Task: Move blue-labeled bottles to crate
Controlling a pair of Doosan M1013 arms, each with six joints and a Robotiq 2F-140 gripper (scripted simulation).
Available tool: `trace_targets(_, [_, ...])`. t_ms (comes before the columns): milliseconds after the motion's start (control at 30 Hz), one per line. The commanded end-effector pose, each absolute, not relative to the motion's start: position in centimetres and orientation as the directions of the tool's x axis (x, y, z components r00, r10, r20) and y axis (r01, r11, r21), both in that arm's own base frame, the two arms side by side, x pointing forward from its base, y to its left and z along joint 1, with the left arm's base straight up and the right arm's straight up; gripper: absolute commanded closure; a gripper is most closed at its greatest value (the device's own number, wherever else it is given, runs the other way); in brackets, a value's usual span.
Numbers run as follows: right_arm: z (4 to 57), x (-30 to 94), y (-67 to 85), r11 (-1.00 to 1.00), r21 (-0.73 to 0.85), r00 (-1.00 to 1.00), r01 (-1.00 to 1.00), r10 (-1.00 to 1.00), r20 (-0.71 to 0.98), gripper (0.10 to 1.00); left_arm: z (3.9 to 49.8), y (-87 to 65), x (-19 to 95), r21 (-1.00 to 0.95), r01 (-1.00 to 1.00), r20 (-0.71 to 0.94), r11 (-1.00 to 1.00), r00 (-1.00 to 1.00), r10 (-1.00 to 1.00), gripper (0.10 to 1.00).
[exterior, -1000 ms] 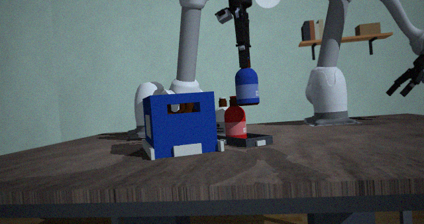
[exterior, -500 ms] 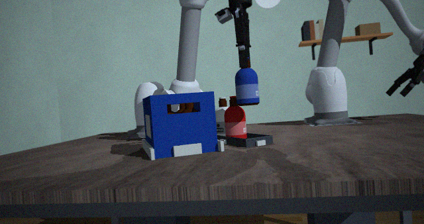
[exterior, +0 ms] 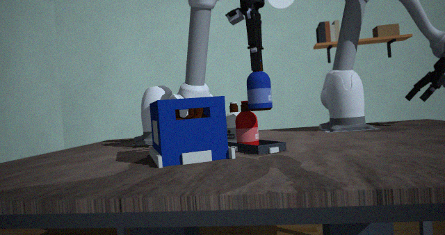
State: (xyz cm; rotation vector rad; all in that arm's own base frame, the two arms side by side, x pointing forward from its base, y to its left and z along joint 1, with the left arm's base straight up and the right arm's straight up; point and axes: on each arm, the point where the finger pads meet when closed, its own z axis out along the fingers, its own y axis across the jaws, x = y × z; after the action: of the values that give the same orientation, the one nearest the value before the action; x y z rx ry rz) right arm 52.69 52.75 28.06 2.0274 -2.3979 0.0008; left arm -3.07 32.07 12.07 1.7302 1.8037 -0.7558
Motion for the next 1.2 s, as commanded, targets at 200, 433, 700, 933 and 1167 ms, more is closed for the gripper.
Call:
trace_targets(200, [28.5, 52.7, 52.8, 0.166, 0.000, -0.166, -0.986, -0.986, 0.000, 0.999, 12.1, 32.1, -3.1, -0.038, 0.999, -0.706, 0.026, -0.045, 0.707, 0.098])
trace_targets(433, [29.0, 52.7, 52.8, 0.166, 0.000, -0.166, -0.986, -0.986, 0.000, 0.999, 12.1, 32.1, -3.1, -0.038, 0.999, -0.706, 0.026, -0.045, 0.707, 0.098])
trace_targets(700, [29.7, 52.7, 52.8, 0.166, 0.000, -0.166, -0.986, -0.986, 0.000, 0.999, 12.1, 32.1, -3.1, -0.038, 0.999, -0.706, 0.026, -0.045, 0.707, 0.098])
trace_targets(933, [30.6, 52.7, 52.8, 0.166, 0.000, -0.166, -0.986, -0.986, 0.000, 0.999, 12.1, 32.1, -3.1, -0.038, 0.999, -0.706, 0.026, -0.045, 0.707, 0.098])
trace_targets(1167, [31.2, 52.7, 52.8, 0.166, 0.000, -0.166, -0.986, -0.986, 0.000, 0.999, 12.1, 32.1, -3.1, -0.038, 0.999, -0.706, 0.026, -0.045, 0.707, 0.098])
